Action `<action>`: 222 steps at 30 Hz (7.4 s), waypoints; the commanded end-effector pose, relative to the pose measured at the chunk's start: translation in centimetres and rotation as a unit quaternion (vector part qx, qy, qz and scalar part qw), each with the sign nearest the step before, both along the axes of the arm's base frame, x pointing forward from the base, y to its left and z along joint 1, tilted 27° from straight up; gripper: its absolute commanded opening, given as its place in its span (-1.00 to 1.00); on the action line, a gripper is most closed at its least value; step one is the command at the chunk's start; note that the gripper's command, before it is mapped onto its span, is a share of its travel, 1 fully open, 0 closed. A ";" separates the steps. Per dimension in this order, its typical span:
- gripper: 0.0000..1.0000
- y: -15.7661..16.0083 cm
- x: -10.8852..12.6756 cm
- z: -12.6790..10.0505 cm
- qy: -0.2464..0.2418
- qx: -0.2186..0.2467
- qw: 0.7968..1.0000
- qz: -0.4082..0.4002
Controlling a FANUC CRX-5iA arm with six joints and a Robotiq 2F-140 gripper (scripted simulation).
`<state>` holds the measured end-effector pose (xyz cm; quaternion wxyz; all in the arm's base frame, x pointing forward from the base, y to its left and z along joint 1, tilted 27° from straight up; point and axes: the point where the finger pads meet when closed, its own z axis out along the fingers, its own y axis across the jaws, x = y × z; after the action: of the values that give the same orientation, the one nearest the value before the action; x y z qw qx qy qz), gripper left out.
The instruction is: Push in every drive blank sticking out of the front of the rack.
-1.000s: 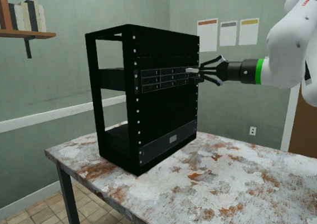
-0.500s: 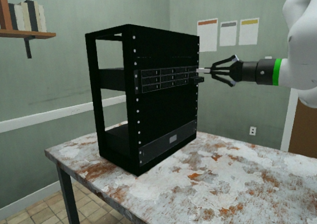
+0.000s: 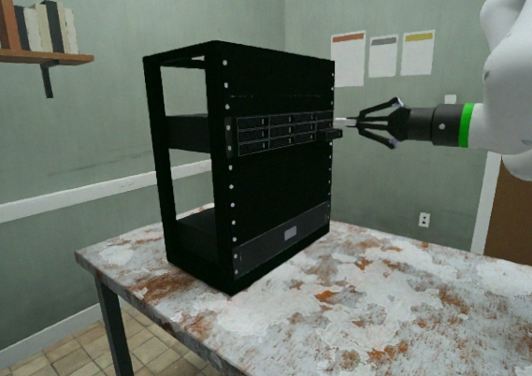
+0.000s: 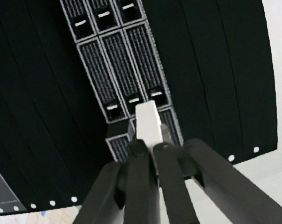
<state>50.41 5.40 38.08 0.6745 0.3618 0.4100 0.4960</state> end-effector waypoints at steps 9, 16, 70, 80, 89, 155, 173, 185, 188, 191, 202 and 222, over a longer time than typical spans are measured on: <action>-0.80 -6.2 0.1 -1.5 -0.001 0.000 1.000 0.000; -0.80 -8.3 0.2 -2.0 -0.001 0.000 1.000 0.000; -0.80 -10.1 3.8 -0.8 -0.001 0.000 1.000 0.000; -0.80 -10.1 4.0 -0.7 -0.001 0.000 1.000 0.000; -0.80 -10.2 4.7 -0.4 -0.001 0.000 1.000 0.000; -0.80 -10.4 6.9 0.6 -0.001 0.000 1.000 0.000; -0.80 -10.4 7.2 0.7 -0.001 0.000 1.000 0.000; -0.80 -10.4 7.3 0.8 -0.001 0.000 1.000 0.000; -0.80 -10.4 7.4 0.8 -0.001 0.000 1.000 0.000; -0.80 -10.4 7.5 0.9 -0.001 0.000 1.000 0.000; -0.80 -10.4 7.6 0.9 -0.001 0.000 1.000 0.000; -0.80 -10.4 7.7 0.9 -0.001 0.000 1.000 0.000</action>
<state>58.10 -5.04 38.96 0.6743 0.3617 0.4100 0.4964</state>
